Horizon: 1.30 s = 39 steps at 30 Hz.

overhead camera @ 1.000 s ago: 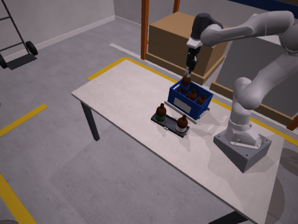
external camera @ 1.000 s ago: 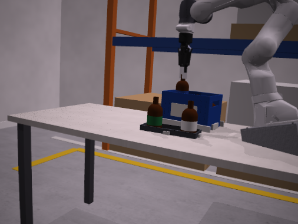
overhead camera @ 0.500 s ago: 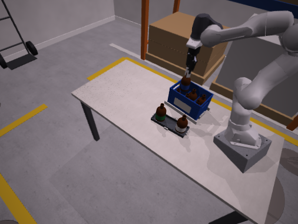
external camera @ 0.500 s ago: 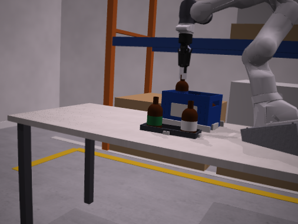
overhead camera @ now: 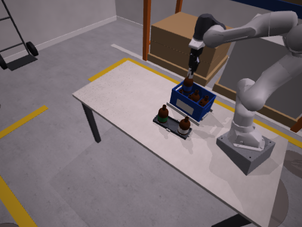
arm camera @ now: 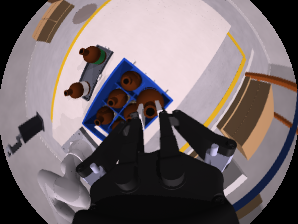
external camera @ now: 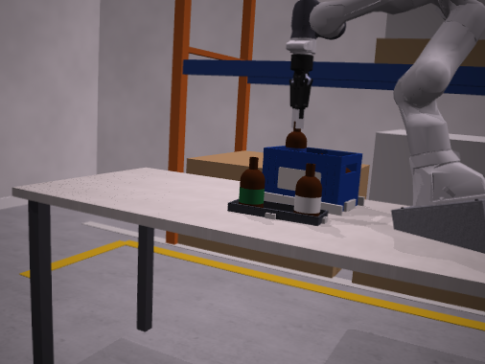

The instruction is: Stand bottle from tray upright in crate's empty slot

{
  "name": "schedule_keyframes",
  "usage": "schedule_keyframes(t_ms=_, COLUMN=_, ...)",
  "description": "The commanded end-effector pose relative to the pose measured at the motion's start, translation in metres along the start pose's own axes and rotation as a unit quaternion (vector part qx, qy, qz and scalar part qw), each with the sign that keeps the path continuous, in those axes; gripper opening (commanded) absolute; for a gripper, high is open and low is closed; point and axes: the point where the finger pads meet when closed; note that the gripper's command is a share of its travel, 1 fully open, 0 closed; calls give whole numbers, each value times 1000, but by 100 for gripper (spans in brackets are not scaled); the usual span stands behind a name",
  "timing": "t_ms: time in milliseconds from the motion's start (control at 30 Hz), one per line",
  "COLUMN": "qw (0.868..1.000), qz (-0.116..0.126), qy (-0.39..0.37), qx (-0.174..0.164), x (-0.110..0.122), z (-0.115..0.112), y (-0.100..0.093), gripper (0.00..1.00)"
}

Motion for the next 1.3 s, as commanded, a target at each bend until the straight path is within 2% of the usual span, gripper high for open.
schedule_keyframes(t_ms=0, qw=1000, qz=-2, qy=3, qx=1, x=2, z=0, y=0, gripper=0)
schedule_keyframes(t_ms=800, qw=1000, qz=-2, qy=3, qx=1, x=2, z=0, y=0, gripper=0)
schedule_keyframes(t_ms=1267, qw=1000, qz=-2, qy=3, qx=1, x=2, z=0, y=7, gripper=0)
Point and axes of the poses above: the point where the finger pads meet when closed, its own y axis out along the fingers, its own x axis across the jaws, z = x × y
